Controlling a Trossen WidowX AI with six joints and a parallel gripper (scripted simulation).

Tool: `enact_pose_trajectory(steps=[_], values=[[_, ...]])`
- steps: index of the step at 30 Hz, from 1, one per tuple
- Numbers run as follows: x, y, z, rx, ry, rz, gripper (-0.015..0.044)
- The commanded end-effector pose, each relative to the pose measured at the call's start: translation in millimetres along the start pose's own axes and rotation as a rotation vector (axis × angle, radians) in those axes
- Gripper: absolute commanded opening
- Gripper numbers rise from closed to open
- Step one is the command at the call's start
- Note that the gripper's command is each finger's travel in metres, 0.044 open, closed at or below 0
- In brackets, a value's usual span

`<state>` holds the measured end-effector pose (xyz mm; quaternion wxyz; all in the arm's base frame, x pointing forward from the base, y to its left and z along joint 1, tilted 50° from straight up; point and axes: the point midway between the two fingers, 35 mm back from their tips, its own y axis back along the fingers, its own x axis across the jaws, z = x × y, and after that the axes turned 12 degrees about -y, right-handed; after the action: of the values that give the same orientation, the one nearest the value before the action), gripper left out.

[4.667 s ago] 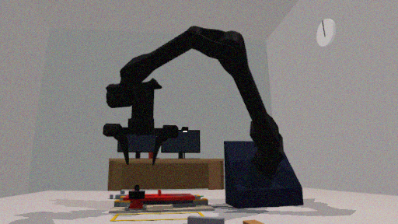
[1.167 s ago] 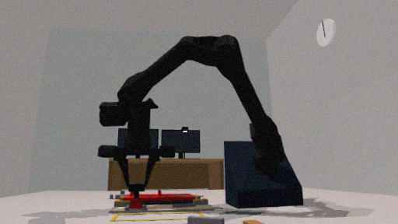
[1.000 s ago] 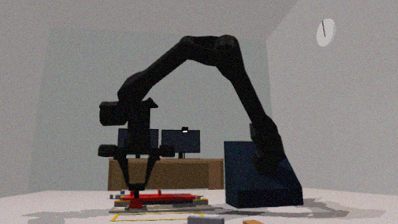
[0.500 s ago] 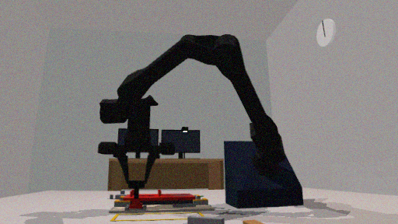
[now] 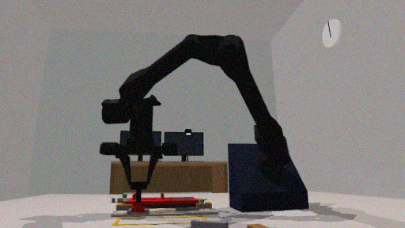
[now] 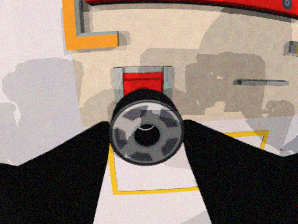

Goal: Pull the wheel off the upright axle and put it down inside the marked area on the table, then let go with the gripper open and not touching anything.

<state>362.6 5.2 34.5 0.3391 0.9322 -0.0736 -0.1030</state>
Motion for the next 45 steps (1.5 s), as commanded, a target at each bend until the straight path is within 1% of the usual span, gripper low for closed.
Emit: enact_pose_trajectory(steps=[1, 14, 23, 24, 25, 45], values=[[0, 2, 0, -0.003, 0.004, -0.001, 0.0000], [0, 7, 0, -0.003, 0.003, -0.001, 0.0000], [-1, 39, 0, -0.004, 0.002, -0.001, 0.0000], [-1, 40, 1, -0.004, 0.002, -0.001, 0.0000], [-1, 30, 0, -0.001, -0.003, 0.000, 0.0000], [-48, 38, -53, -0.002, -0.002, -0.003, 0.0000]])
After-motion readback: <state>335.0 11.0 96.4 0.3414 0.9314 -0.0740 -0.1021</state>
